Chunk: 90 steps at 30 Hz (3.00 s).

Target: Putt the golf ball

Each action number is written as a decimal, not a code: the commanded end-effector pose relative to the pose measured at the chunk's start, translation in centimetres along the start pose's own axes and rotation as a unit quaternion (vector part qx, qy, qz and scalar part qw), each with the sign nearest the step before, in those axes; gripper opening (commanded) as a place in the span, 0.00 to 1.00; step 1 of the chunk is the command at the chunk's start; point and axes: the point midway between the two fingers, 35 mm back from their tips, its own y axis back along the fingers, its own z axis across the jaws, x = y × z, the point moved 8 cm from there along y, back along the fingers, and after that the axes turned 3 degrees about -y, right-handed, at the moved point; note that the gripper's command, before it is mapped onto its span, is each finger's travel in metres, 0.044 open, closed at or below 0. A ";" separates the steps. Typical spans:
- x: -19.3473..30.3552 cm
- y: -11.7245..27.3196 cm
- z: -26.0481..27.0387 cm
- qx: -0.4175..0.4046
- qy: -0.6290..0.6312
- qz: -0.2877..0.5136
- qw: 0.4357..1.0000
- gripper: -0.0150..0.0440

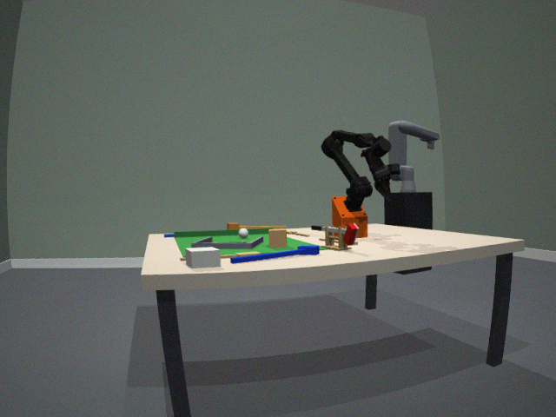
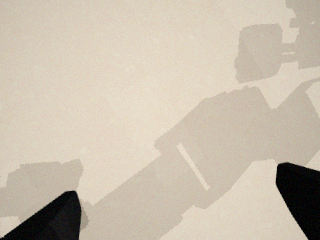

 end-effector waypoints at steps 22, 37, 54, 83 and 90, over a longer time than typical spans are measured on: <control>9.0 -5.1 -9.5 -0.081 -0.239 0.176 0.952 1.00; 24.7 2.1 -10.5 0.061 -0.459 0.095 0.881 1.00; 25.6 0.1 -9.9 0.064 -0.461 0.094 0.880 1.00; 27.2 -3.8 -9.2 0.064 -0.461 0.093 0.880 1.00; 27.3 -4.2 -9.1 0.065 -0.461 0.093 0.880 1.00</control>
